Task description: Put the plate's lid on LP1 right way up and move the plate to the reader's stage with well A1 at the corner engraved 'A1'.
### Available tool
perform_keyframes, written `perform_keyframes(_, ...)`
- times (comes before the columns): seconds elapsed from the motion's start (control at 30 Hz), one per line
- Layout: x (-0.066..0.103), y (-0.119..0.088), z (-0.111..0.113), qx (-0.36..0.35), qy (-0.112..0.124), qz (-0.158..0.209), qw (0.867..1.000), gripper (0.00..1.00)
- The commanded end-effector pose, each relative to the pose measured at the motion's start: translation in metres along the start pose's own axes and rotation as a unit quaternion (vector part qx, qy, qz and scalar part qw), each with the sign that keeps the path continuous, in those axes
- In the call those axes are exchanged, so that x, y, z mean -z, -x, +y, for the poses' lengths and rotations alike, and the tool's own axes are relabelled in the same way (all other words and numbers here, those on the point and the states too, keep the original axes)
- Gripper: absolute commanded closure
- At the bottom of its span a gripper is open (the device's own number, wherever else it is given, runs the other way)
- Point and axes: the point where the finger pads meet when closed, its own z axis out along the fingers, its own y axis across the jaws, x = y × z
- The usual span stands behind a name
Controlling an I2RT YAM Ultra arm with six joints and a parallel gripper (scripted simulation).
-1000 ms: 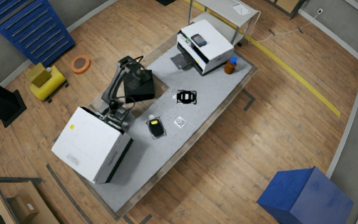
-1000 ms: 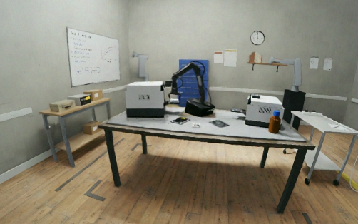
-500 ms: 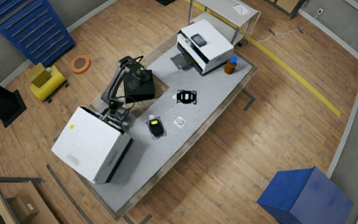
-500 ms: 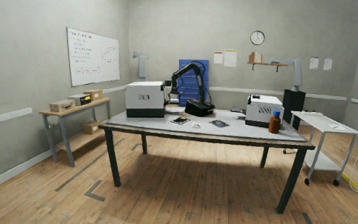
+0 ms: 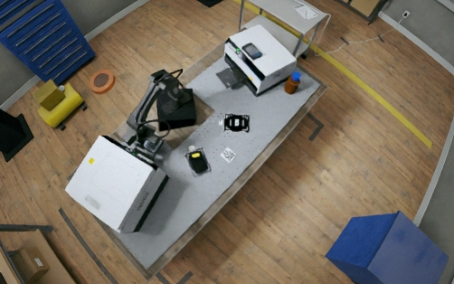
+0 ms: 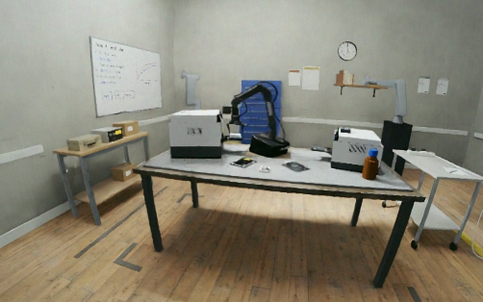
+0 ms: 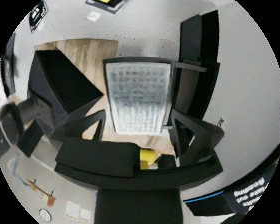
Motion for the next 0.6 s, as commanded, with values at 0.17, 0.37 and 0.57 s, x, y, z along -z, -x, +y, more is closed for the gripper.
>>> perform_keyframes(0.17, 0.03, -0.002, -0.005, -0.001, -0.021, -0.001, 1.0, 0.0)
perform_keyframes(0.37, 0.035, -0.002, -0.005, -0.001, -0.021, -0.001, 1.0, 0.0)
perform_keyframes(0.57, 0.043, -0.002, -0.004, -0.001, -0.021, 0.001, 1.0, 0.0)
